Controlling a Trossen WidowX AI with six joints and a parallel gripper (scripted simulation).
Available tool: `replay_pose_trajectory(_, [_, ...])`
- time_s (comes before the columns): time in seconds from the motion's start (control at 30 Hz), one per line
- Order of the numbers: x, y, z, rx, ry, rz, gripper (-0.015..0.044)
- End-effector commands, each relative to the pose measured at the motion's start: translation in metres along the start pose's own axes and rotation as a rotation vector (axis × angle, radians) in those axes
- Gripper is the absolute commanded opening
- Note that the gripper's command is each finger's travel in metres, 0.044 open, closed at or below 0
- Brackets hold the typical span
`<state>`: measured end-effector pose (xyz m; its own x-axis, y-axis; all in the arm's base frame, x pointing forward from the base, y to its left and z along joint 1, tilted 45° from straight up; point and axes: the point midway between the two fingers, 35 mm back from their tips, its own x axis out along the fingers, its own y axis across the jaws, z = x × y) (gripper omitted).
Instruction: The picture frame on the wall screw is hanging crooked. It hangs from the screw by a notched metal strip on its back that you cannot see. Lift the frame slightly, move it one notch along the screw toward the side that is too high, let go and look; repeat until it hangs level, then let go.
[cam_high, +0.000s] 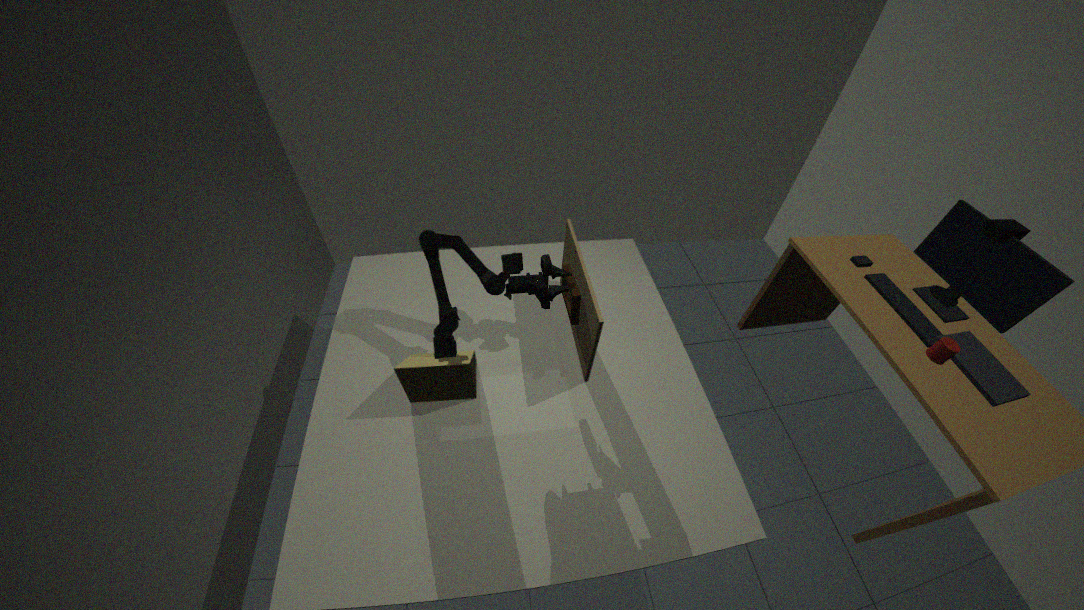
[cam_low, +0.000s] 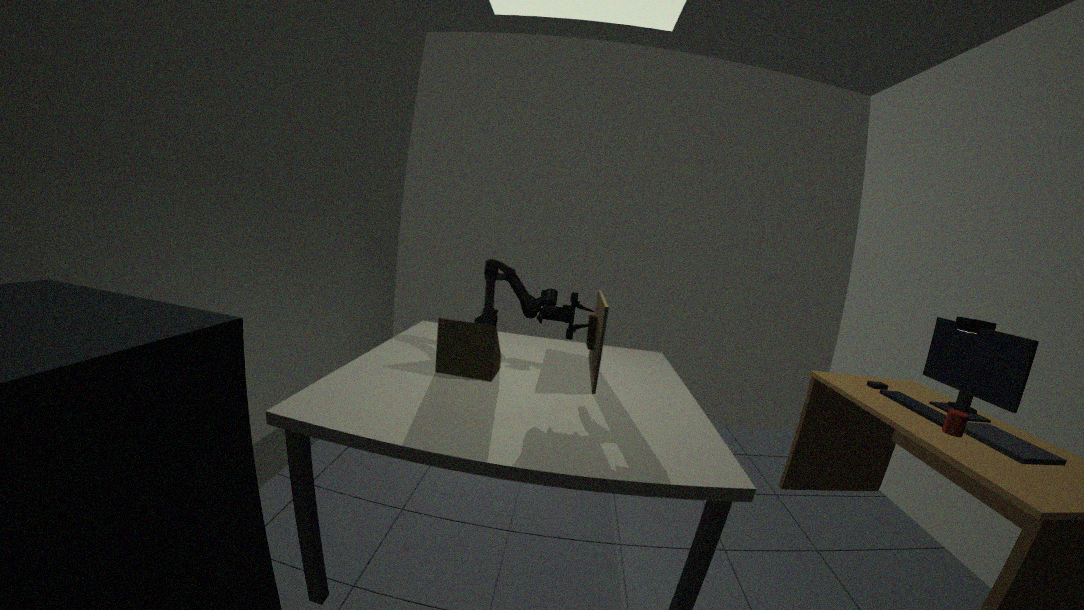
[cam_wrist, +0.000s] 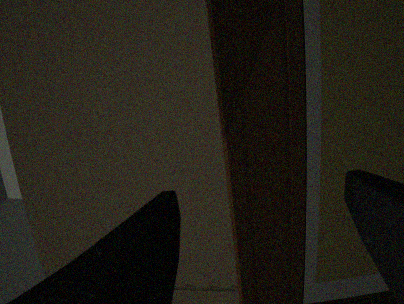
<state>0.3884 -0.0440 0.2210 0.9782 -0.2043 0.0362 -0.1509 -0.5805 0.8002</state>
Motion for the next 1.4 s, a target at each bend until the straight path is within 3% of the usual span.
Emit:
replay_pose_trajectory(0.0, [0.0003, 0.0004, -0.0006, 0.006, 0.003, 0.001, 0.0260])
replay_pose_trajectory(0.37, [0.0005, 0.0005, -0.0009, 0.006, 0.003, 0.001, 0.0260])
replay_pose_trajectory(0.57, [0.0005, 0.0005, -0.0009, 0.006, 0.003, 0.001, 0.0103])
replay_pose_trajectory(0.8, [0.0005, 0.0005, -0.0009, 0.006, 0.003, 0.001, 0.0056])
replay_pose_trajectory(0.87, [0.0005, 0.0005, -0.0009, 0.006, 0.003, 0.001, 0.0003])
replay_pose_trajectory(1.37, [0.0003, 0.0027, -0.0006, 0.006, 0.003, 0.001, 0.0000])
